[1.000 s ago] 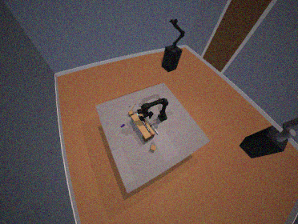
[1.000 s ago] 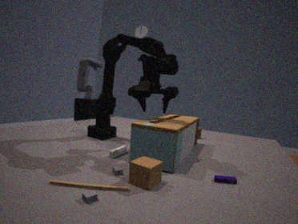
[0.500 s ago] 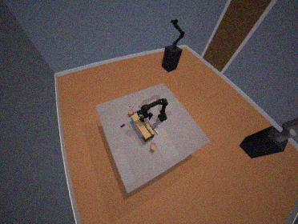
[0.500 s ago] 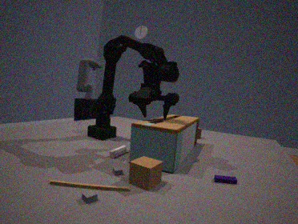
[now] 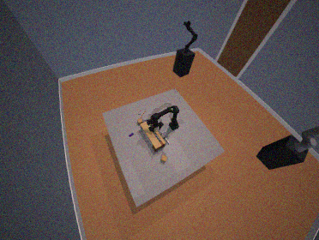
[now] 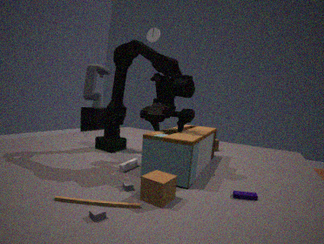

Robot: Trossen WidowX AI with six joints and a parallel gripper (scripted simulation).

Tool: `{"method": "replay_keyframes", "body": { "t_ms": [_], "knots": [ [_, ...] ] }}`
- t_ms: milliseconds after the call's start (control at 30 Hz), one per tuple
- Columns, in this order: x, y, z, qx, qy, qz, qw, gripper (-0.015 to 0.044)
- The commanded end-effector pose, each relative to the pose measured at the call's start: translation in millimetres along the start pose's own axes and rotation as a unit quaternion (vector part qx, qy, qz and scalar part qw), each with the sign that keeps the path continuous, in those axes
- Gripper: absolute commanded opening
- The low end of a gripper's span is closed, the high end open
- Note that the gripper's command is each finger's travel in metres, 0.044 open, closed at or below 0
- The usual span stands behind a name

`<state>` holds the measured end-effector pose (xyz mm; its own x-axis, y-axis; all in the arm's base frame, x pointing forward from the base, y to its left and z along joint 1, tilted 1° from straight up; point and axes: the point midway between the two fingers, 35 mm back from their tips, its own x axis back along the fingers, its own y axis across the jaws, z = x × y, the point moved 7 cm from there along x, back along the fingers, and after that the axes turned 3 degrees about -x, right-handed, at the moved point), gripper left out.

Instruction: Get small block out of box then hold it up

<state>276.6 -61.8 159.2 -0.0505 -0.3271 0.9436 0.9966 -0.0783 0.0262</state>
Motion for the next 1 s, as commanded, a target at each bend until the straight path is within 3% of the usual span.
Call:
{"method": "replay_keyframes", "body": {
  "t_ms": [0, 400, 967],
  "knots": [
    [-8, -1, -3, -0.004, -0.001, 0.005, 1.0, 0.04],
    [-14, 0, -4, 0.0, 0.0, 0.0, 1.0, 0.04],
    [-30, -2, 37, -0.001, 0.002, 0.001, 1.0, 0.04]
  ]
}}
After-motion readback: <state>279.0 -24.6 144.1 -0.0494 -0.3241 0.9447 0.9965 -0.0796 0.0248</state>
